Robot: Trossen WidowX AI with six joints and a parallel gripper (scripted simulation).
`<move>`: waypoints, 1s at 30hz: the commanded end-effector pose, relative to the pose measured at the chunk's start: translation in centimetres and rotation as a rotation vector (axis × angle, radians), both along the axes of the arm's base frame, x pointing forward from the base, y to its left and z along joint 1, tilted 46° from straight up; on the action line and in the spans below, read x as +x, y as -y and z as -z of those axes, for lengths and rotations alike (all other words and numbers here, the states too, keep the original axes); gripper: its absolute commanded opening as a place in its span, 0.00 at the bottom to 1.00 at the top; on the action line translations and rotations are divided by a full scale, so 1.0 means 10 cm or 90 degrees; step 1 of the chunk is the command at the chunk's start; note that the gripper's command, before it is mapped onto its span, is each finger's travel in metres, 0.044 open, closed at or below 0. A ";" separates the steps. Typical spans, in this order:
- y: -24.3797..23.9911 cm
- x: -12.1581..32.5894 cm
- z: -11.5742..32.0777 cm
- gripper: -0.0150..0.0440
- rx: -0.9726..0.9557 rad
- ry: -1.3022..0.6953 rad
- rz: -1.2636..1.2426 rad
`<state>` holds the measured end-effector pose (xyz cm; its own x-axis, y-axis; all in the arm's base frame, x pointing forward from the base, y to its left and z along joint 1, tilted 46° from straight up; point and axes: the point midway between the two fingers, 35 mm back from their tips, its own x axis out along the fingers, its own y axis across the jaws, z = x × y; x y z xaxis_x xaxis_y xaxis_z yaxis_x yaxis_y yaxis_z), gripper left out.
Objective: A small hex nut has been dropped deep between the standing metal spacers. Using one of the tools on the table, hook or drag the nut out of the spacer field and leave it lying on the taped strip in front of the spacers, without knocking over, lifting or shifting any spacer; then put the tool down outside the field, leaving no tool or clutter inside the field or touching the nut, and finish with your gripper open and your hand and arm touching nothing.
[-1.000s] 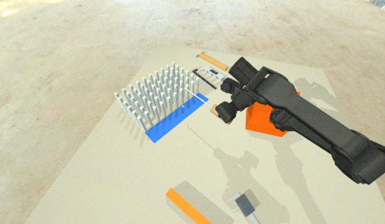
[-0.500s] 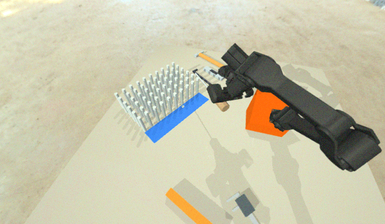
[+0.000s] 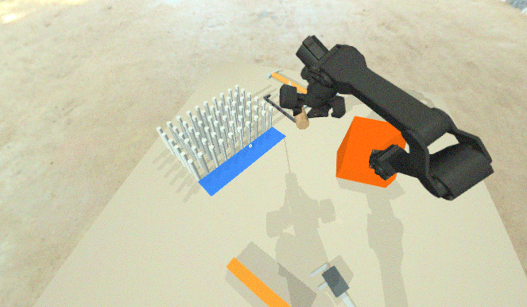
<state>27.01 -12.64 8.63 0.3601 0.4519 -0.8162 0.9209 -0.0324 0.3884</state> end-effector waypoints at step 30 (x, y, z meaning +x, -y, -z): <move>1.39 -0.23 1.11 0.25 0.019 -0.374 0.365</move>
<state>25.36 -24.73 -1.17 0.0917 0.3668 -0.9258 0.8591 -0.4992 -0.1127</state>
